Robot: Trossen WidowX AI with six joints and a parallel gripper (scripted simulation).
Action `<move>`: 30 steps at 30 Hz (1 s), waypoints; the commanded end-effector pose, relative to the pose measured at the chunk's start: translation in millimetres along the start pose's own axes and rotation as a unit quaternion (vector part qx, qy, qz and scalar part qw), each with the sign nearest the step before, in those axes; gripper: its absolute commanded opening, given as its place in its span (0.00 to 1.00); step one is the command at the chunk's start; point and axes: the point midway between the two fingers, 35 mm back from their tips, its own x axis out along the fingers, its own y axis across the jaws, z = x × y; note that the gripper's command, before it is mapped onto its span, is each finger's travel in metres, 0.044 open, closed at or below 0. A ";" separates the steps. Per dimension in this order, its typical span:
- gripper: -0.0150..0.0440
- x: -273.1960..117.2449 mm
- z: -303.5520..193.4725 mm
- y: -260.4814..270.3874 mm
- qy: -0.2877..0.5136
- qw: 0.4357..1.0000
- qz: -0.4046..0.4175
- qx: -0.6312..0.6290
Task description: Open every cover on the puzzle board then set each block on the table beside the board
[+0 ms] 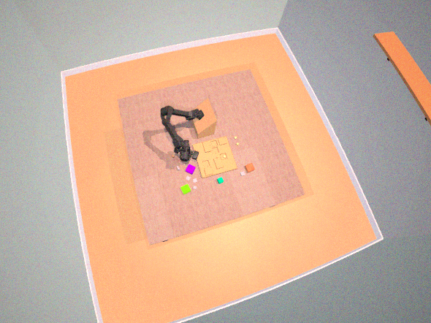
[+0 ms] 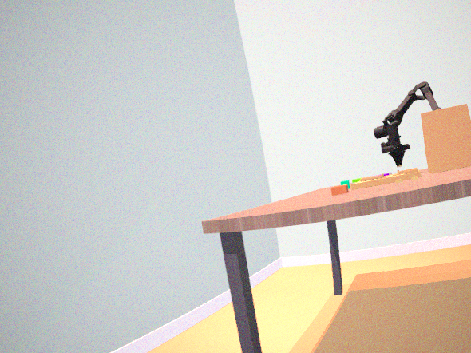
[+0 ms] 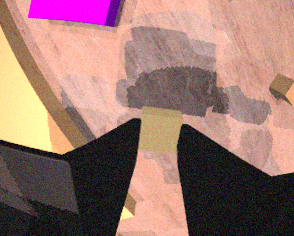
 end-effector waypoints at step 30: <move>0.39 52.3 -6.4 -4.6 0.001 1.000 -0.004 -0.005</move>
